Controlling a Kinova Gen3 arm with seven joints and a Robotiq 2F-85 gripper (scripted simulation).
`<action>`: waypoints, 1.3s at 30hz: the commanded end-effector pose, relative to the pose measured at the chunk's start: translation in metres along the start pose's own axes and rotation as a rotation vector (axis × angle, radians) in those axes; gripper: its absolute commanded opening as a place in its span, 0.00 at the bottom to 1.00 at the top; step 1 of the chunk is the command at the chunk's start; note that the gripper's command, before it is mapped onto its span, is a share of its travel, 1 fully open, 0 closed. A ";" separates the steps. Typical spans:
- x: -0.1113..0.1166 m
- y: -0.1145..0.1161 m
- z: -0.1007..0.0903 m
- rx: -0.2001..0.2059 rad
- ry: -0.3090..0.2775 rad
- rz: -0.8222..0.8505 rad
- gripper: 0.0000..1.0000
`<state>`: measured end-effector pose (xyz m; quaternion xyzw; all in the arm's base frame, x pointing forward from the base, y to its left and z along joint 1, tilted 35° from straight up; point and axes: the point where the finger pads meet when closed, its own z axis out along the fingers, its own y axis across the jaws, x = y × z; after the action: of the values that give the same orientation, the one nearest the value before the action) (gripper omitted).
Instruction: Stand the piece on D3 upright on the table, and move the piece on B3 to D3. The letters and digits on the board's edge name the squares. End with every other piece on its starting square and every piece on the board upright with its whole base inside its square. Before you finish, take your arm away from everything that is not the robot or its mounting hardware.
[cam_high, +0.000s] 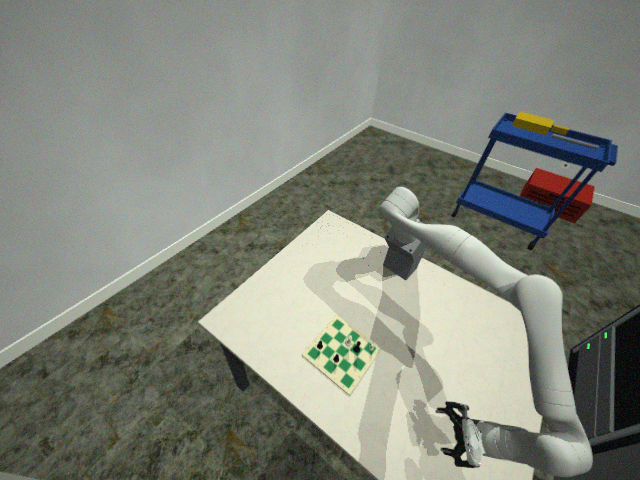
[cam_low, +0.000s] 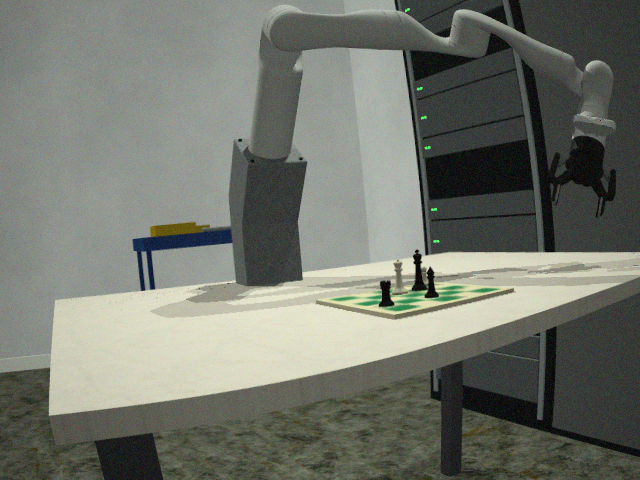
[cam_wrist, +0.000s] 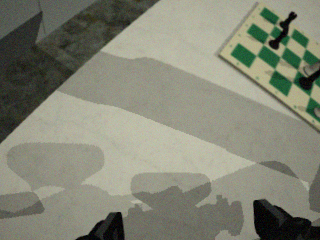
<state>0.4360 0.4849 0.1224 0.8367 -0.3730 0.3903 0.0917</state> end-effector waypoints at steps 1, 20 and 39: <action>-0.003 0.009 0.018 -0.034 0.031 0.049 1.00; -0.010 0.055 0.068 -0.163 0.173 0.428 1.00; -0.014 0.080 0.090 -0.207 0.264 0.609 1.00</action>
<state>0.4271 0.3985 0.0423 0.6186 -0.6272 0.4623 0.1015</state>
